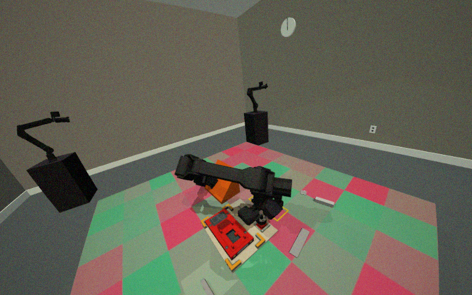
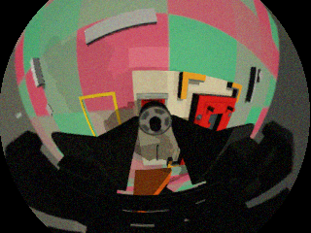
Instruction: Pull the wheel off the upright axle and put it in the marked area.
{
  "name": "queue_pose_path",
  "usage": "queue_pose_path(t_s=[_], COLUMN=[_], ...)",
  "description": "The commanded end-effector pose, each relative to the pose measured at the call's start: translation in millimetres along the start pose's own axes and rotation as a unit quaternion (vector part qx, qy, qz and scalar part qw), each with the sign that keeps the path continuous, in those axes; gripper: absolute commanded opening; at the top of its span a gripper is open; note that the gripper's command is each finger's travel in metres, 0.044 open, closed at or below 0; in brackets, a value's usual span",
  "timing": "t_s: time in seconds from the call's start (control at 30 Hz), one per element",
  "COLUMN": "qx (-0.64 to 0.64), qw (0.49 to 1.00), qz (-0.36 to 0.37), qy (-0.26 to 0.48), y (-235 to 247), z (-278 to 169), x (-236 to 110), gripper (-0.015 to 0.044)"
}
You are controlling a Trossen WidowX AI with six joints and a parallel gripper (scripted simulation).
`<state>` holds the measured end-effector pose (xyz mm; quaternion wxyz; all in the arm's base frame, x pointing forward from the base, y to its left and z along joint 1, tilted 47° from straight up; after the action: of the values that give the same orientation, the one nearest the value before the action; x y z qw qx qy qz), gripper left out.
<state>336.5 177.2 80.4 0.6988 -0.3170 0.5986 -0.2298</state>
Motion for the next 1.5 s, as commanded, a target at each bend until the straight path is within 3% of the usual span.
queue_pose_path(t_s=[0.0, 1.47], qx=[-0.006, -0.007], qw=[1.000, 1.000], qz=[0.004, 0.004], qy=[-0.008, -0.010], y=[1.5, 1.4], z=[-2.9, -4.0], x=[-13.6, -28.1], gripper=[0.0000, 0.0000])
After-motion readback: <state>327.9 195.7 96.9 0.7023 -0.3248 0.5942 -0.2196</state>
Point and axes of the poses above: the point midway between the two fingers, 35 mm back from their tips, its own x axis out along the fingers, its own y axis across the jaws, z = x × y, the point moved 9 cm from there along -x, back along the fingers, and after that the axes turned 2 degrees about x, right-handed, at the moved point
